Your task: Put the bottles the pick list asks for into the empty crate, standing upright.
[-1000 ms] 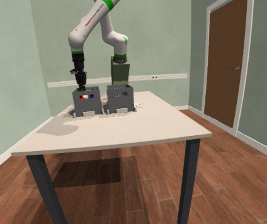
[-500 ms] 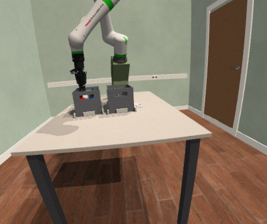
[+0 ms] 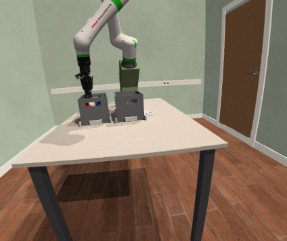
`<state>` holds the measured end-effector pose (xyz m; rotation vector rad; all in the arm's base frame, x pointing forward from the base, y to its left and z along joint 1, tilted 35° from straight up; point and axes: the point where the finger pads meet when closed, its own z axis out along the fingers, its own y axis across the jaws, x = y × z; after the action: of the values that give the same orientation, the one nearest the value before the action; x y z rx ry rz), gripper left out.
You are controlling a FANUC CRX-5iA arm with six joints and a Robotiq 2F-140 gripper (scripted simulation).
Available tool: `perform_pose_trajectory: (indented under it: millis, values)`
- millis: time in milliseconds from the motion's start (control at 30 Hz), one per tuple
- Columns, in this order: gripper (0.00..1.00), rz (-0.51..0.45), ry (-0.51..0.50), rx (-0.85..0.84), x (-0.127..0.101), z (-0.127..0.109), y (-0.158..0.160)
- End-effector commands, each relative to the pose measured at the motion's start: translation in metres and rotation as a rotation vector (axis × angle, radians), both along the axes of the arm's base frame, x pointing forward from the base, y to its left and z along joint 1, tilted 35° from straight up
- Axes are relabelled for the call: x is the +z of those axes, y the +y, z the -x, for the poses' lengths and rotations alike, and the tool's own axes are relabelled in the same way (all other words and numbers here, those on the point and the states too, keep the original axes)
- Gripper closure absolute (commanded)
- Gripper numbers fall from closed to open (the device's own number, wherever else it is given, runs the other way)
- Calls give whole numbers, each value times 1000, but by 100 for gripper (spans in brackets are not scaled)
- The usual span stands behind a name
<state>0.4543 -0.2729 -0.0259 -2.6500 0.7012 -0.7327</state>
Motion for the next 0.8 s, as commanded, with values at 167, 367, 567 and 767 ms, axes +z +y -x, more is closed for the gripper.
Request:
perform_pose_trajectory:
  millis: [167, 367, 567, 767]
  values:
    - [90, 1, -1, 0, 12, 7, -3]
    - [90, 1, -1, 0, 20, 13, -4]
    - [90, 1, -1, 0, 26, 17, -5]
    - [90, 1, -1, 0, 34, 22, -7]
